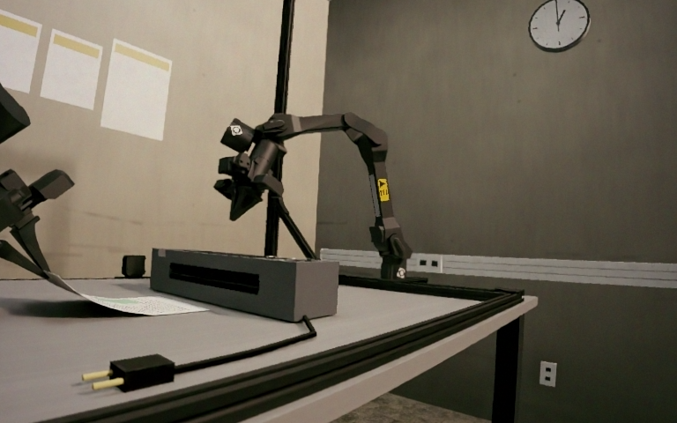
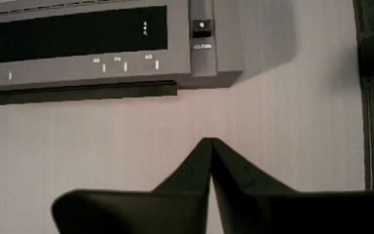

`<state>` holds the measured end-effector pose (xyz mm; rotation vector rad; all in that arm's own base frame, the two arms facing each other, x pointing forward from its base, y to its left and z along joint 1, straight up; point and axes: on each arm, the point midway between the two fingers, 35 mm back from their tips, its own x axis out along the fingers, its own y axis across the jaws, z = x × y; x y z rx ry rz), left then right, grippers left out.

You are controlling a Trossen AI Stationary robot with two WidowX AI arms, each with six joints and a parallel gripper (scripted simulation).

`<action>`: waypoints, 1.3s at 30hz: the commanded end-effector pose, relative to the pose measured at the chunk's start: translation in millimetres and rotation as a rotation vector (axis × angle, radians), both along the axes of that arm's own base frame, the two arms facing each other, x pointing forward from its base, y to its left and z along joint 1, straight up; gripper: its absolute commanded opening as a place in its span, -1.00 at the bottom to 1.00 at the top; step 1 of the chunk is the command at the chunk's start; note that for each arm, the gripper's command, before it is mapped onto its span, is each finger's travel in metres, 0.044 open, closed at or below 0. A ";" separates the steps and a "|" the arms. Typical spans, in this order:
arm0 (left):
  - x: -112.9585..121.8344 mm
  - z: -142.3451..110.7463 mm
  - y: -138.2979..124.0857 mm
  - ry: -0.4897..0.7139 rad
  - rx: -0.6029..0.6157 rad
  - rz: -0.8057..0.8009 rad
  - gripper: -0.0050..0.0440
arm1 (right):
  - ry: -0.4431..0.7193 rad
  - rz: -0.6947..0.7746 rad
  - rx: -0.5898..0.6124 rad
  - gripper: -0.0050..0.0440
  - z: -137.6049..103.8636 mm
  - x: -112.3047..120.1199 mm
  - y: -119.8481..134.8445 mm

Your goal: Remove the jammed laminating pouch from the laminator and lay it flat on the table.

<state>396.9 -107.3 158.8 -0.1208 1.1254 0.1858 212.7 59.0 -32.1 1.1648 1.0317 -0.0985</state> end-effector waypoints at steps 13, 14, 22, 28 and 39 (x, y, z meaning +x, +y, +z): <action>1.1 12.1 -0.4 -0.031 -0.011 0.000 -1.00 | -0.012 0.001 0.007 -1.00 -6.5 2.0 0.5; 1.1 12.1 -0.4 -0.031 -0.011 0.000 -1.00 | -0.012 0.001 0.007 -1.00 -6.9 1.7 0.5; 1.1 12.1 -0.4 -0.031 -0.011 0.000 -1.00 | -0.005 -0.001 0.011 -1.00 -9.8 -0.5 0.6; 1.1 12.1 -0.4 -0.031 -0.011 0.000 -1.00 | -0.002 -0.002 0.013 -1.00 -11.2 -1.6 0.6; 1.1 12.1 -0.4 -0.031 -0.011 0.000 -1.00 | -0.018 0.002 0.008 0.61 -8.0 2.4 0.7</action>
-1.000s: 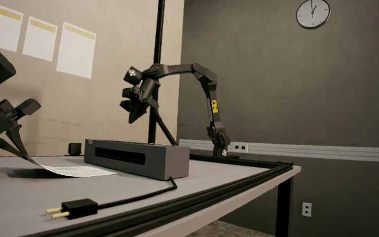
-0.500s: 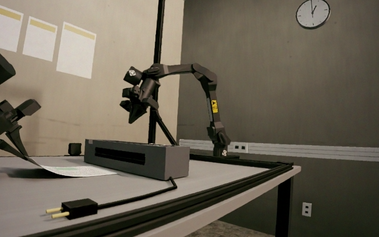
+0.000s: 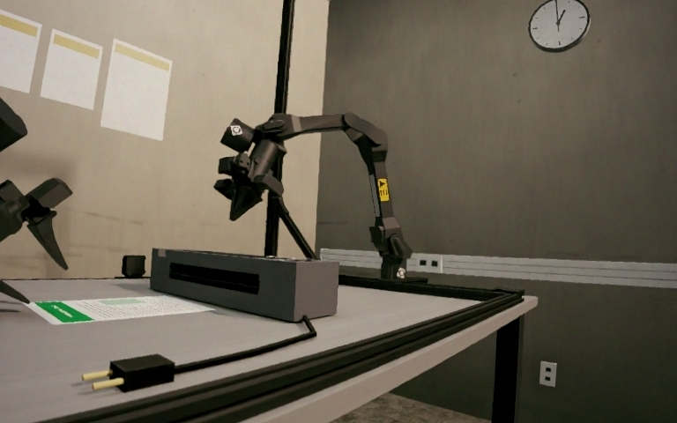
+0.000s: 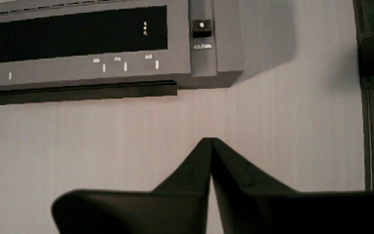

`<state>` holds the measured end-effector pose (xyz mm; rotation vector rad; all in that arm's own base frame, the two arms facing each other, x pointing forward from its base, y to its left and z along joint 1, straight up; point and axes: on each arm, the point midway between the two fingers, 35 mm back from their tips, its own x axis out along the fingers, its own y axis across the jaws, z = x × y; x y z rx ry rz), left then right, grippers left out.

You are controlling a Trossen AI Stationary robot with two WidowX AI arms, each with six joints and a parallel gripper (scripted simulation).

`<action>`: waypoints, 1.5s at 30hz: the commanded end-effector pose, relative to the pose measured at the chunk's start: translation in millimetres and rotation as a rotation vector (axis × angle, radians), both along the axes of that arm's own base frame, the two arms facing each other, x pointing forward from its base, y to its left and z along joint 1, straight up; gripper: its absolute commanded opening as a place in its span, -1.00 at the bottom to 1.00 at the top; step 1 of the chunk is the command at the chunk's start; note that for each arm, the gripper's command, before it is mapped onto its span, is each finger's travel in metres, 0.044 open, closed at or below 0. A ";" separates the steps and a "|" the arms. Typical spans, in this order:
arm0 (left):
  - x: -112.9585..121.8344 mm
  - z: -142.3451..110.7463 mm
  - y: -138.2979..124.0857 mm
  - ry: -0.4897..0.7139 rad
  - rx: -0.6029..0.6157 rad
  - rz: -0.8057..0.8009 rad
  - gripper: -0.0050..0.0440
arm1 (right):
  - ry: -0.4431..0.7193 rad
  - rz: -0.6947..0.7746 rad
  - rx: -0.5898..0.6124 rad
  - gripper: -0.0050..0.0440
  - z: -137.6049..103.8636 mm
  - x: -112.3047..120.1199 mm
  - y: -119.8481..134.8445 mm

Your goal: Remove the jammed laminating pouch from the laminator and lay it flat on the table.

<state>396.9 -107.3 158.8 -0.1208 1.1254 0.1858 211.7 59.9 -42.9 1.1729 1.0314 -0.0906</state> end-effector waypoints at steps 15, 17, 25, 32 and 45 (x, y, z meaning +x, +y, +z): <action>1.1 12.1 -0.4 -0.031 -0.011 0.000 -1.00 | -0.010 0.000 0.000 0.61 1.9 2.5 -0.1; 1.1 12.1 -0.4 -0.031 -0.011 0.000 -1.00 | -0.010 0.000 0.000 0.61 1.9 2.5 -0.1; 1.1 12.1 -0.4 -0.031 -0.011 0.000 -1.00 | -0.010 0.000 0.000 0.61 1.9 7.4 -6.4; 1.1 12.1 -0.4 -0.031 -0.011 0.000 -1.00 | -0.007 -0.001 0.001 0.61 2.1 24.6 -28.5; 1.1 12.1 -0.4 -0.031 -0.011 0.000 -1.00 | -0.010 -0.007 -0.003 0.61 3.3 45.5 -55.9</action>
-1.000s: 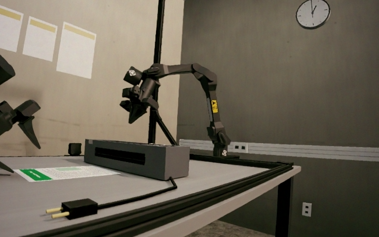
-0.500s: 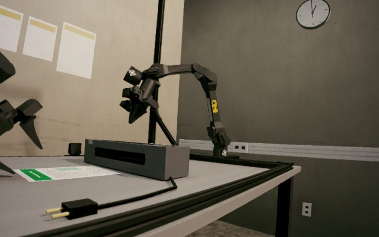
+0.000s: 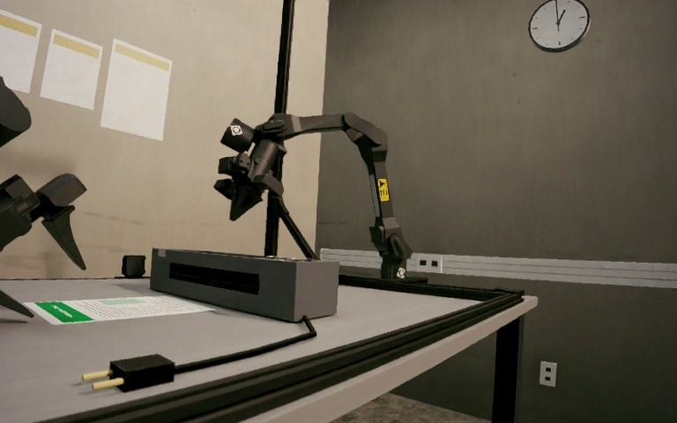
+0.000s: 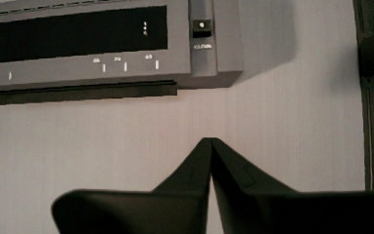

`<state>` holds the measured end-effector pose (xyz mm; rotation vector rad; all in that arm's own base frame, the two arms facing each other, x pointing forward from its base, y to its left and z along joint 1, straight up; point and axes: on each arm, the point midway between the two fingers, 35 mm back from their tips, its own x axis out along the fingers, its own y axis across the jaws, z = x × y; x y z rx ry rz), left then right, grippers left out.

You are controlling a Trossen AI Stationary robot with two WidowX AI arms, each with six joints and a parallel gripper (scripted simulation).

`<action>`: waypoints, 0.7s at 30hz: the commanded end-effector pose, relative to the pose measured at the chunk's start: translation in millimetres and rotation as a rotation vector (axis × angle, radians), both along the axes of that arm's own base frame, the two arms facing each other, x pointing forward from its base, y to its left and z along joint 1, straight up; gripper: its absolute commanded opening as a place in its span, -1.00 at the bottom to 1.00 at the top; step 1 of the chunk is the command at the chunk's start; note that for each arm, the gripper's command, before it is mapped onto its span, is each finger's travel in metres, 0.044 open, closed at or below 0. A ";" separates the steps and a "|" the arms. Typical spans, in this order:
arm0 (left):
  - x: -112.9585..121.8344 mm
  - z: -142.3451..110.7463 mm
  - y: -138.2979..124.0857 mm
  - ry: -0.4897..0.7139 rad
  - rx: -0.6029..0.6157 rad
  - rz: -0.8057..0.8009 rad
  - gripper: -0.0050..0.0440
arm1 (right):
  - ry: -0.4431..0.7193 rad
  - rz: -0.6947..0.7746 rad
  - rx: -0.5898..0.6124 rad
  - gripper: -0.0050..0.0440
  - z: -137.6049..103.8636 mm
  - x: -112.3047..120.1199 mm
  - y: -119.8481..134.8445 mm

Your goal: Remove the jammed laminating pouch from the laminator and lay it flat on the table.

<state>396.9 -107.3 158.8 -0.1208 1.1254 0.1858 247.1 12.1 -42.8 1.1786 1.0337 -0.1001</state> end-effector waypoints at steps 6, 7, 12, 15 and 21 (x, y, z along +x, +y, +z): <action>1.1 12.1 -0.4 -0.031 -0.011 0.000 -1.00 | -0.014 0.002 -0.003 0.61 3.2 25.1 -26.9; 1.1 12.1 -0.4 -0.031 -0.011 0.000 -1.00 | -0.013 0.002 -0.003 0.61 3.2 27.5 -30.1; 1.1 12.1 -0.4 -0.031 -0.011 0.000 -1.00 | -0.011 0.003 -0.002 0.61 3.2 35.0 -39.5; 1.1 12.1 -0.4 -0.031 -0.011 0.000 -1.00 | -0.016 -0.002 -0.007 0.61 4.5 32.7 -37.0; 1.1 12.1 -0.4 -0.031 -0.011 0.000 -1.00 | -0.014 0.001 -0.006 0.61 4.2 40.3 -46.5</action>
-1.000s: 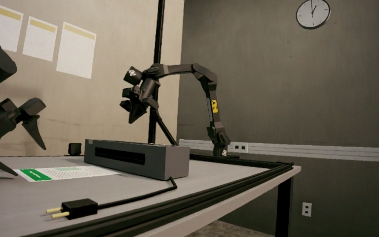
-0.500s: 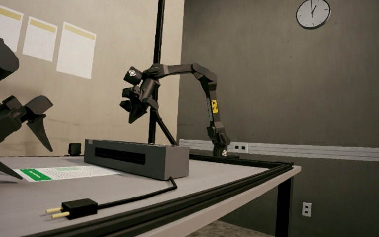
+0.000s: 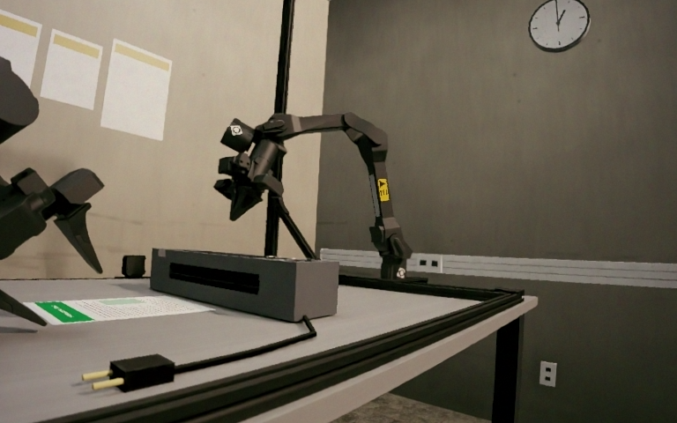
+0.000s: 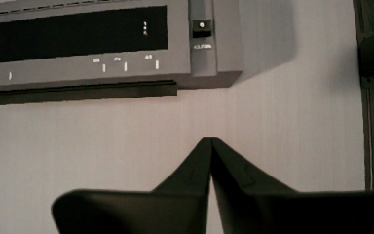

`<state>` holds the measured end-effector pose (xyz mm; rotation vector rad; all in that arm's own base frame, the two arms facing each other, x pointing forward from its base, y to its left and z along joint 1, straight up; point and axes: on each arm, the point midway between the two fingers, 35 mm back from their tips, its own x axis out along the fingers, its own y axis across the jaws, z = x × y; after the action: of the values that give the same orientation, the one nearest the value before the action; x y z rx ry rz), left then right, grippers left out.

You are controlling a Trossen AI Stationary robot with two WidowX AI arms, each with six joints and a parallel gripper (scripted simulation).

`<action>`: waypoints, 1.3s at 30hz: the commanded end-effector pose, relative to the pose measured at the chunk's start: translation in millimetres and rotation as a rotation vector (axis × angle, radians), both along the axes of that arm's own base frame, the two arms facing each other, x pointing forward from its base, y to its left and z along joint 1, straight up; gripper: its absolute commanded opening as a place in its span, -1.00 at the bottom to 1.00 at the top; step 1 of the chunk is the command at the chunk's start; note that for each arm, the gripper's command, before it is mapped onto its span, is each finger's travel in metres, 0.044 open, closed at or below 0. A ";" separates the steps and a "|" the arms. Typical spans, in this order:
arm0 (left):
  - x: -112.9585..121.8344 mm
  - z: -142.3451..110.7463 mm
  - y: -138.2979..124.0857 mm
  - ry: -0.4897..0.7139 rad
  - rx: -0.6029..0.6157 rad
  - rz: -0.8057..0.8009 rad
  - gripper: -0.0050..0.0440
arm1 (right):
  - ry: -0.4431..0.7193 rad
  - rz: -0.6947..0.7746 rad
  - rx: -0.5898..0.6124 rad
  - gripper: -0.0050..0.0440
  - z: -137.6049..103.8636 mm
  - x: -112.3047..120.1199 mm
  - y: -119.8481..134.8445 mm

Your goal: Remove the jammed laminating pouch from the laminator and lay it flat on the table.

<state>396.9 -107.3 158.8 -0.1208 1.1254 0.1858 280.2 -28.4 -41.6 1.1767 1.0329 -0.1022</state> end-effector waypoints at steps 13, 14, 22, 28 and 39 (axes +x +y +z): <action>1.1 12.1 -0.4 -0.031 -0.011 0.000 -1.00 | -0.015 0.002 -0.007 0.61 23.4 16.4 -8.4; 1.1 12.1 -0.4 -0.031 -0.011 0.000 -1.00 | -0.015 0.002 -0.007 0.61 27.3 17.3 -7.7; 1.1 12.1 -0.4 -0.031 -0.011 0.000 -1.00 | -0.014 0.003 -0.006 0.61 58.0 24.5 -2.4; 1.1 12.1 -0.4 -0.031 -0.011 0.000 -1.00 | -0.011 0.003 0.001 0.61 61.6 24.2 -0.6; 1.1 12.1 -0.4 -0.031 -0.011 0.000 -1.00 | -0.012 0.004 -0.001 0.61 103.8 34.9 5.9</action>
<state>396.9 -107.3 158.8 -0.1208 1.1254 0.1858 308.1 -22.0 45.0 1.1867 1.0466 -0.0975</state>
